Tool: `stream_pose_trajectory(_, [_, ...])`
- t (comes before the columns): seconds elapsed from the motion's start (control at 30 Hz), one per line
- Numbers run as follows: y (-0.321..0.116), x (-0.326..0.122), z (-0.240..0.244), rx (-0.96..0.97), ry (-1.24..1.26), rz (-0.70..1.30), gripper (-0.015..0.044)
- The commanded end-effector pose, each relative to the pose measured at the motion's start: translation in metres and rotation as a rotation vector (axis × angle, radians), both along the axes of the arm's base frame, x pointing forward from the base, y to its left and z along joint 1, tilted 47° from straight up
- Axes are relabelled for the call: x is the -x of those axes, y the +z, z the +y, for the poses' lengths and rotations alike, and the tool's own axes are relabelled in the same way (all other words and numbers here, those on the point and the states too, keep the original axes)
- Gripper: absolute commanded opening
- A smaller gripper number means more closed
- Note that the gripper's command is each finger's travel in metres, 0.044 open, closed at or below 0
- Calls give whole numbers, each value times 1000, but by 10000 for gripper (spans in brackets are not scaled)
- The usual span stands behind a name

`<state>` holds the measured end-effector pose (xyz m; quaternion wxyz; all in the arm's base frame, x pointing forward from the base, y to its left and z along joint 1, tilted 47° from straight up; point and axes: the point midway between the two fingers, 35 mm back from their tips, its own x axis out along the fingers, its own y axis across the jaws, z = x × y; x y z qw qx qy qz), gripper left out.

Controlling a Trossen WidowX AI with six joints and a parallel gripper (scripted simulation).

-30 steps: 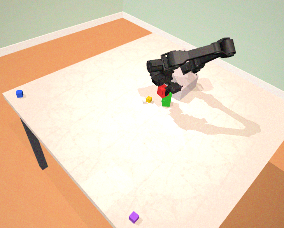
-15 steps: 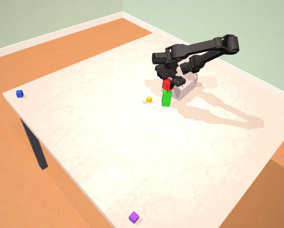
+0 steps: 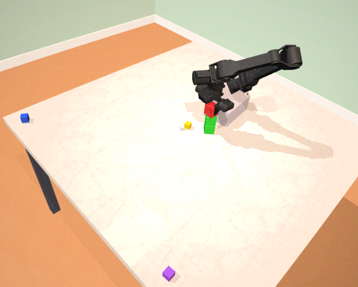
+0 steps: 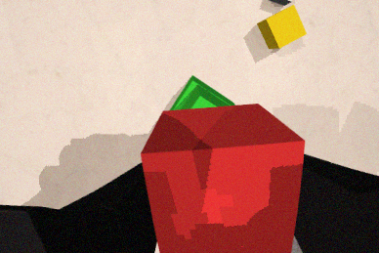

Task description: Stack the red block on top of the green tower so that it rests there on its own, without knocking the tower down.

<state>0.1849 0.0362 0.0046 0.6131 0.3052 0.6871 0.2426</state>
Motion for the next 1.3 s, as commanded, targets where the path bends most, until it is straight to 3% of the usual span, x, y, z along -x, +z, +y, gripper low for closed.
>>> stream_pose_trajectory(0.0, [-7,4,8,-8,-4,15,0])
stream_pose_trajectory(1.13, [-6,4,7,-8,-4,15,0])
stream_pose_trajectory(1.27, [-7,3,8,-5,0,9,105])
